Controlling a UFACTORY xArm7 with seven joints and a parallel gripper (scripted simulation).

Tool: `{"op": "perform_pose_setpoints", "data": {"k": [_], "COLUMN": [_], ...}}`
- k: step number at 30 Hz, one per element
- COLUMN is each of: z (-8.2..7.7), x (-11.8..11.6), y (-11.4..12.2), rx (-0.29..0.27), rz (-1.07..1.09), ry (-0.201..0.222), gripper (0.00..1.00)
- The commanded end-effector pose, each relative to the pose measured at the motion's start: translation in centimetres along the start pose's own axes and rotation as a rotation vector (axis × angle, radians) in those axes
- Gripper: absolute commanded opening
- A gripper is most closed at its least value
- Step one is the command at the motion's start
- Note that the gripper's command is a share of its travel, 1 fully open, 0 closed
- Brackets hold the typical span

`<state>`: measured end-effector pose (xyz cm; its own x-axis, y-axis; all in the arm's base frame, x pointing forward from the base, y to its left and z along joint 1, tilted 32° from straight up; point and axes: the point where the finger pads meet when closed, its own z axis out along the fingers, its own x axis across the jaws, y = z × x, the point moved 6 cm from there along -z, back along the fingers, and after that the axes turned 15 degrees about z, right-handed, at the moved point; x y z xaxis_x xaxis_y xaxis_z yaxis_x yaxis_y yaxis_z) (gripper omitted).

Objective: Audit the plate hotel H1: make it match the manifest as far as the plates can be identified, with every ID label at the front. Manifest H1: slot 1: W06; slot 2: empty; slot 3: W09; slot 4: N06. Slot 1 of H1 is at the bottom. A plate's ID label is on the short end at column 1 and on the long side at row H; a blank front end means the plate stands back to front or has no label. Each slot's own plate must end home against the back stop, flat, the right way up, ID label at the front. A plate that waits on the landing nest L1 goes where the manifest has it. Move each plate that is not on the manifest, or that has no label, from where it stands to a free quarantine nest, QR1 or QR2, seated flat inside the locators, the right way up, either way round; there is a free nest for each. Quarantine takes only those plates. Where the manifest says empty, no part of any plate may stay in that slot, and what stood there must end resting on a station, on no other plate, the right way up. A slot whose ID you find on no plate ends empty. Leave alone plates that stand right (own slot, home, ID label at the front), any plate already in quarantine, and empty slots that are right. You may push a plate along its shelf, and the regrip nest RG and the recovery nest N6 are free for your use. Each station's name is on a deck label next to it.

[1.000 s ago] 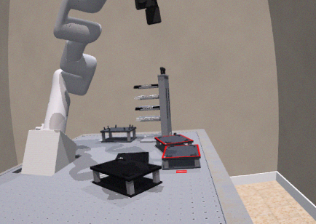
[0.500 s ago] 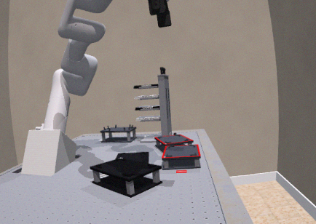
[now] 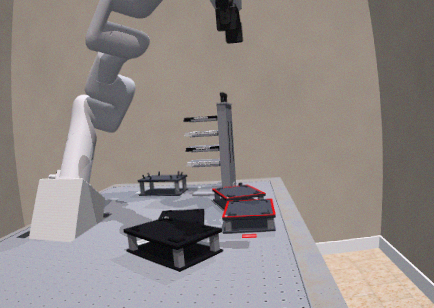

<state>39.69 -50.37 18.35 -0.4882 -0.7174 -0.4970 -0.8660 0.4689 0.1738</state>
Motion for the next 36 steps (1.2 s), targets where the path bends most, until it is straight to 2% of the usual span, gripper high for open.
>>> {"op": "perform_pose_setpoints", "data": {"k": [1, 14, 18, 33, 36], "z": [-0.3, -0.9, -0.9, -0.9, -0.9], "x": [-0.6, -4.5, -5.2, -10.1, -10.4], "y": [-0.1, -0.8, -0.7, 0.1, 0.1], "rx": [0.003, 0.001, 0.001, 0.001, 0.001], "rz": [0.000, 0.000, 0.000, 0.000, 0.000], "ry": [0.002, 0.001, 0.001, 0.001, 0.001], "gripper": [1.00, 1.00, 1.00, 1.00, 1.00]}}
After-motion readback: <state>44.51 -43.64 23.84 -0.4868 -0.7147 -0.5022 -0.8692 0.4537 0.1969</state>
